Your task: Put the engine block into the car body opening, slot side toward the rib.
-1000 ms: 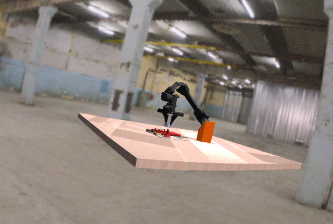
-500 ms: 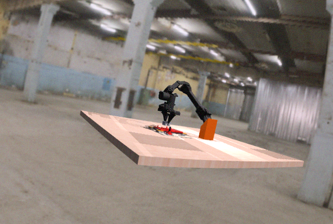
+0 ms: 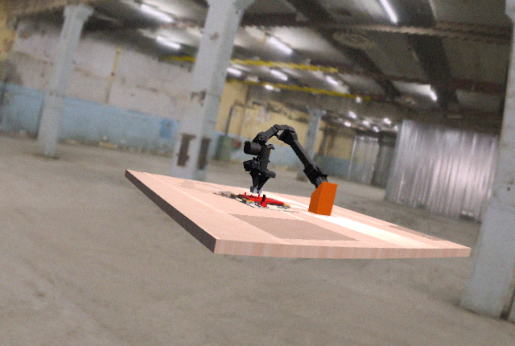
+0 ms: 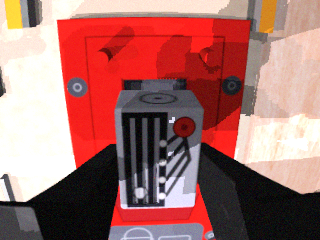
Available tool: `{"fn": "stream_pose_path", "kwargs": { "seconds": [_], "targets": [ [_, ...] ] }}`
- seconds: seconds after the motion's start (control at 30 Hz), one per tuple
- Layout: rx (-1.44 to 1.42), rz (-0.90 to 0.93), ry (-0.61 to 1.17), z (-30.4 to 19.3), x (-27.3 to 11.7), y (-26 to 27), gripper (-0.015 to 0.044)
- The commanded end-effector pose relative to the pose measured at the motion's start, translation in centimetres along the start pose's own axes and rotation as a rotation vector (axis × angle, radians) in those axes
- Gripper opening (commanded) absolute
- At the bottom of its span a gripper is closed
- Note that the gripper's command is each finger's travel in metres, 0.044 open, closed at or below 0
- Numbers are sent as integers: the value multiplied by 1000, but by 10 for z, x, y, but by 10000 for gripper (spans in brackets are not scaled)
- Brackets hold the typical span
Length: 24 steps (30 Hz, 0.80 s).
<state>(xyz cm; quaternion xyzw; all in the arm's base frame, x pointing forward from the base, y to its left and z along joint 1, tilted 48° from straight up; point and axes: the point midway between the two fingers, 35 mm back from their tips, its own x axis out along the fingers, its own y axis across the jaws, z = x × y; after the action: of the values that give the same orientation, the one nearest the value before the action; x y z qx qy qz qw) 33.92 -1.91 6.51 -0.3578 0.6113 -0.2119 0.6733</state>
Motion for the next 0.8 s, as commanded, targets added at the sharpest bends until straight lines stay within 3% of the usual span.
{"fn": "stream_pose_path", "kwargs": {
  "seconds": [0.0, 0.77],
  "targets": [
    [15, -3, 0, 0, 0, 0, 160],
    [-8, -3, 0, -1, 0, 0, 160]
  ]
}}
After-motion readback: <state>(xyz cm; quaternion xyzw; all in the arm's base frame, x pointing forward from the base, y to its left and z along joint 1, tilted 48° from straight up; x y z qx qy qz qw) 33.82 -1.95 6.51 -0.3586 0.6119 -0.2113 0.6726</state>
